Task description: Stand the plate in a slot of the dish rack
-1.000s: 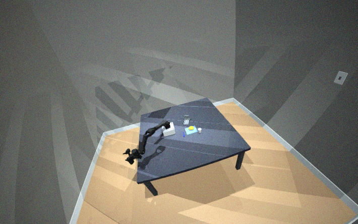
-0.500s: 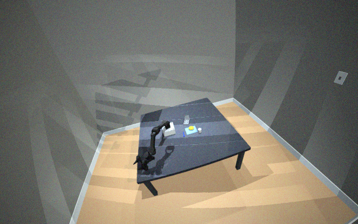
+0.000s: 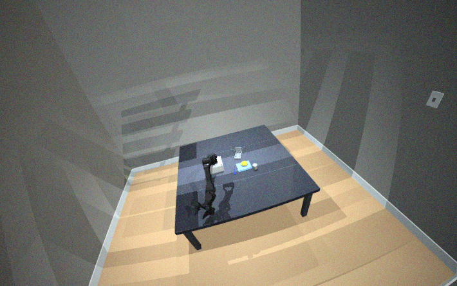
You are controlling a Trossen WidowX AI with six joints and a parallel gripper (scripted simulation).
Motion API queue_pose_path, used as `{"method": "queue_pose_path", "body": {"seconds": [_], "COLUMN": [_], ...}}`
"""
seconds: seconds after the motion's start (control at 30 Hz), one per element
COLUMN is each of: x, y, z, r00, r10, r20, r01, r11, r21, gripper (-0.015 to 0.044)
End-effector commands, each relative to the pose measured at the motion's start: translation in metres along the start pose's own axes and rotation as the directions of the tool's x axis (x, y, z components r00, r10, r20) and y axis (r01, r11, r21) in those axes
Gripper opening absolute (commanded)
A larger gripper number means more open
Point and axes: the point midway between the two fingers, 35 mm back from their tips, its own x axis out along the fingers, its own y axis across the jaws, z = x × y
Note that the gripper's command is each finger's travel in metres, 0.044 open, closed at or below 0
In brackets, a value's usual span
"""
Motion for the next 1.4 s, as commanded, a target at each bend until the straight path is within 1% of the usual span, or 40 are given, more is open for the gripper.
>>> {"method": "queue_pose_path", "body": {"seconds": [0.0, 0.17, 0.33, 0.5, 0.67, 0.83, 1.0, 1.2, 1.37], "x": [-0.05, -0.112, -0.181, -0.253, -0.325, -0.398, -0.467, -0.539, -0.589], "y": [0.043, 0.085, 0.124, 0.16, 0.192, 0.219, 0.238, 0.25, 0.25], "z": [0.033, 0.062, 0.078, 0.082, 0.073, 0.051, 0.016, -0.04, -0.096], "r00": [0.988, 0.953, 0.899, 0.828, 0.742, 0.65, 0.558, 0.463, 0.404], "r10": [0.126, 0.256, 0.384, 0.51, 0.628, 0.732, 0.817, 0.886, 0.912], "r20": [0.084, 0.161, 0.21, 0.235, 0.235, 0.204, 0.143, 0.035, -0.075], "r01": [-0.121, -0.235, -0.337, -0.426, -0.499, -0.552, -0.58, -0.593, -0.591], "r11": [0.991, 0.962, 0.913, 0.843, 0.751, 0.639, 0.508, 0.34, 0.198], "r21": [-0.06, -0.137, -0.228, -0.328, -0.431, -0.536, -0.636, -0.73, -0.782], "gripper": [0.04, 0.04, 0.04, 0.04, 0.04, 0.04, 0.04, 0.04, 0.04]}}
